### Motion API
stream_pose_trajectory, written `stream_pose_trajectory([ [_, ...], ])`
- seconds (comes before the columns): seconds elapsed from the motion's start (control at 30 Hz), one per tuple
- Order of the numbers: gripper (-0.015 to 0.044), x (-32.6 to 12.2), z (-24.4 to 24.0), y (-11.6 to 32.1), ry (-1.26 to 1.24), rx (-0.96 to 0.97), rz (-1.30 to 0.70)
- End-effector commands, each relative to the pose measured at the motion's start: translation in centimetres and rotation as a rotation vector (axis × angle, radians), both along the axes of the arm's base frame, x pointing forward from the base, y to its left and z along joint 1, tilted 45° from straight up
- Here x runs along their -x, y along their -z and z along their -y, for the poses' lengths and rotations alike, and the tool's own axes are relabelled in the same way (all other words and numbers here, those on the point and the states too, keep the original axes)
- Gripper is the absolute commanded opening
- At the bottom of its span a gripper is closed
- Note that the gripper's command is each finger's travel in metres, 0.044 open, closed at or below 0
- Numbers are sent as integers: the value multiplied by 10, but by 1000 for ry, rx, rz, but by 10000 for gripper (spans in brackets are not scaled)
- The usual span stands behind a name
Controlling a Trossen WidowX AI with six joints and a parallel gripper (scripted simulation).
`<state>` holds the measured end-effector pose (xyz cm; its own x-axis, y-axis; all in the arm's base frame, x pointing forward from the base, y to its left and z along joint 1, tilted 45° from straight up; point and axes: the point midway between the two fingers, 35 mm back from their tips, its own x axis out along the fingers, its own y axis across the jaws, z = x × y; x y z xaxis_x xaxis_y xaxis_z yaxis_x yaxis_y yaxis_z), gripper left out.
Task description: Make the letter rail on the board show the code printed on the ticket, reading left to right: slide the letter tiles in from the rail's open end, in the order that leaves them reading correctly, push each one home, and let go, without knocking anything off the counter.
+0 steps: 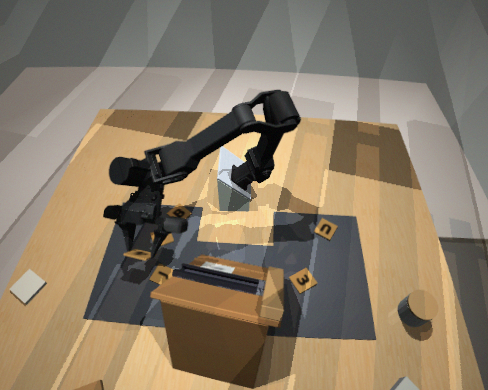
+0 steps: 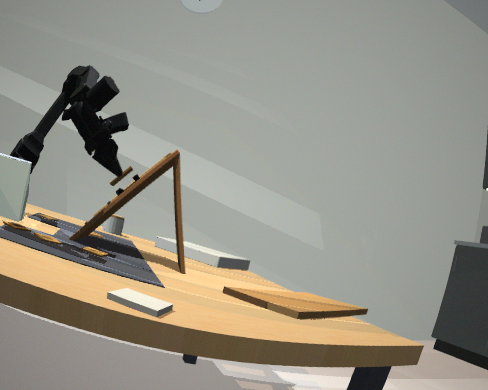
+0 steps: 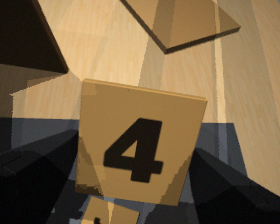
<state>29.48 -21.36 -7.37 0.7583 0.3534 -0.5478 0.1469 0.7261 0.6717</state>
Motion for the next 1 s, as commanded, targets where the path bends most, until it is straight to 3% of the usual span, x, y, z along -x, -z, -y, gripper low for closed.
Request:
stream_pose_trajectory([
  [0.0, 0, -10, -7, 9, 3, -8, -3],
  [0.97, 0, -10, -12, 1, 3, -8, -3],
])
